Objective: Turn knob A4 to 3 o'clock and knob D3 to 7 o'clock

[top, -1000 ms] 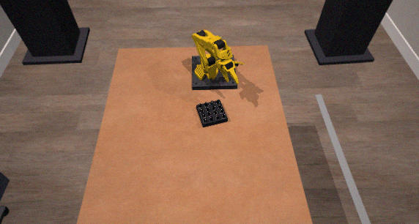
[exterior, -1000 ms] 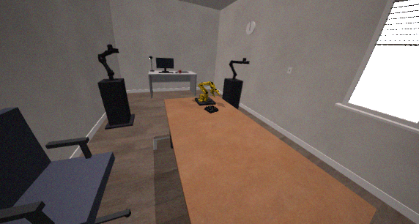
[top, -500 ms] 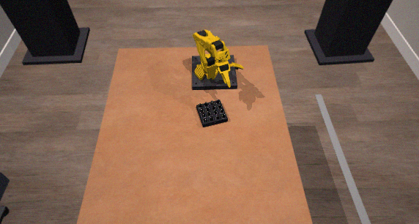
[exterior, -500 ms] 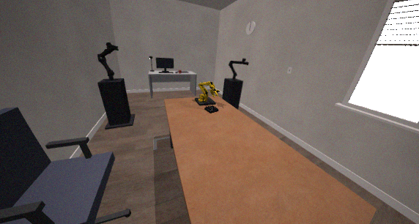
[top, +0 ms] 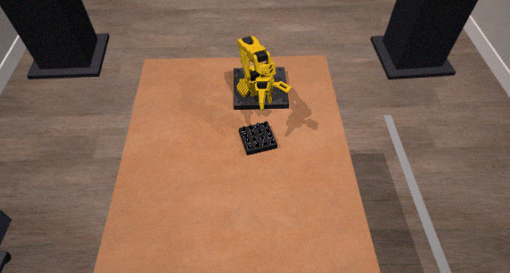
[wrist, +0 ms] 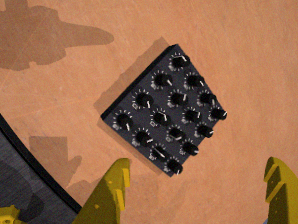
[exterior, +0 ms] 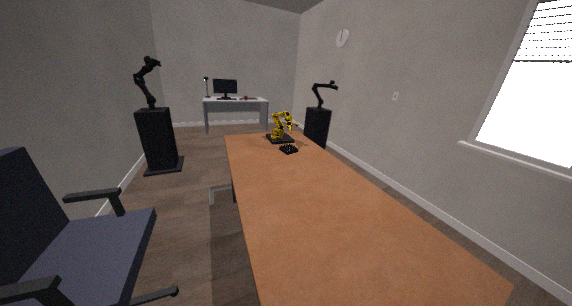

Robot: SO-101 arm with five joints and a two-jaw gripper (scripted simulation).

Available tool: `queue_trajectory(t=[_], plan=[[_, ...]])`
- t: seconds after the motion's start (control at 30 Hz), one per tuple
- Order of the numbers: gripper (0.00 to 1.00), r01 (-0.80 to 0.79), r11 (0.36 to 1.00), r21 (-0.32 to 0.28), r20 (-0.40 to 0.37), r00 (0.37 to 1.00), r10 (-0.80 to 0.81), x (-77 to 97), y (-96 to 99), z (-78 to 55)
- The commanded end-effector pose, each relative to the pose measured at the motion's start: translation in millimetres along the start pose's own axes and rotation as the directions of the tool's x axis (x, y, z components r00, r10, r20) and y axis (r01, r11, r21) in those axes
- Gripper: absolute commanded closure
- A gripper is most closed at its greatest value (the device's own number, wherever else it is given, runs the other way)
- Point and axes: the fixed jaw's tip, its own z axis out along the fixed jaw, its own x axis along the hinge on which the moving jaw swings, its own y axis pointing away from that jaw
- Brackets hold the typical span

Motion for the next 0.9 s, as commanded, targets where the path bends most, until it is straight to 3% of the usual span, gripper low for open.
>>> queue_trajectory(t=[0.0, 0.17, 0.5, 0.63, 0.87], plan=[[0.6, -0.208, 0.978, 0.007, -0.029, 0.978, 0.208, 7.8, -2.2, 1.5], [0.6, -0.346, 0.938, 0.024, -0.035, 0.937, 0.347, 10.8, -6.1, 1.4], [0.6, -0.672, 0.737, 0.075, -0.031, 0.737, 0.675, 19.8, -16.5, 0.9], [0.6, -0.742, 0.664, 0.088, -0.024, 0.665, 0.746, 22.4, -19.2, 0.7], [0.6, -0.792, 0.602, 0.098, -0.018, 0.604, 0.797, 24.5, -21.4, 0.5]])
